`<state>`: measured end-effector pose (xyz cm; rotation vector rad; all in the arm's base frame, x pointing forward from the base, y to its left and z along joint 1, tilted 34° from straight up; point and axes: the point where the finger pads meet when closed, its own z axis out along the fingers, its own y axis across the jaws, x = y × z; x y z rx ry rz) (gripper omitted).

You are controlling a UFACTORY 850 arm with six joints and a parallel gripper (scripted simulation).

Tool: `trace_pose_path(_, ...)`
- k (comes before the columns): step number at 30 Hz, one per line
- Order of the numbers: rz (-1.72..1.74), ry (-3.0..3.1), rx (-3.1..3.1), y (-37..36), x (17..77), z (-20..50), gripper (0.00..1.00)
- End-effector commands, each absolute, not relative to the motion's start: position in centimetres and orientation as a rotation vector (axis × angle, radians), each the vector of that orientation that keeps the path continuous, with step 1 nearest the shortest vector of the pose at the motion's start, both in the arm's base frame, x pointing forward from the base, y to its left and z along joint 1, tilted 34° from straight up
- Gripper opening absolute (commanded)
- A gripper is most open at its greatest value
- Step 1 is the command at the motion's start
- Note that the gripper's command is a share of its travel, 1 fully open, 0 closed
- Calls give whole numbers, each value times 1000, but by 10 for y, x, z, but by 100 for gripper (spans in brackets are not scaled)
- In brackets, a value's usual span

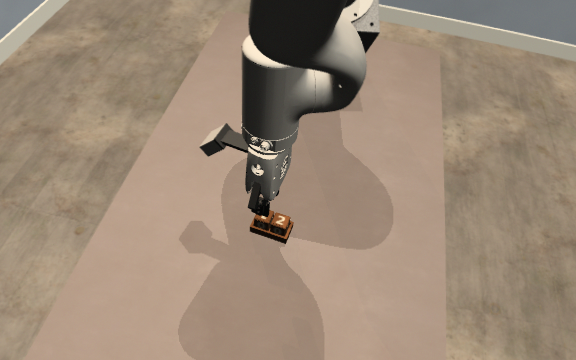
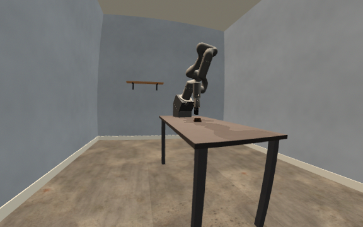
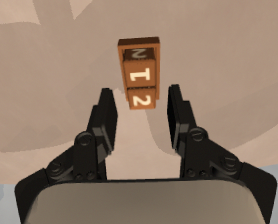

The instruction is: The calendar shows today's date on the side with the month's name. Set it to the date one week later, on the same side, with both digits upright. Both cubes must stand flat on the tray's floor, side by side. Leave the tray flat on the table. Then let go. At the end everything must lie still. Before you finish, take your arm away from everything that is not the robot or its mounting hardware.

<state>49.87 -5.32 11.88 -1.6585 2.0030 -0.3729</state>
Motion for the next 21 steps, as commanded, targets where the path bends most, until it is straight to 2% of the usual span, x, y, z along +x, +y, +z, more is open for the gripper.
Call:
trace_pose_path(1, -374, 2003, -1658, -53, 503, 113, 47)
trace_pose_path(21, -374, 2003, -1658, -51, 514, 97, 47)
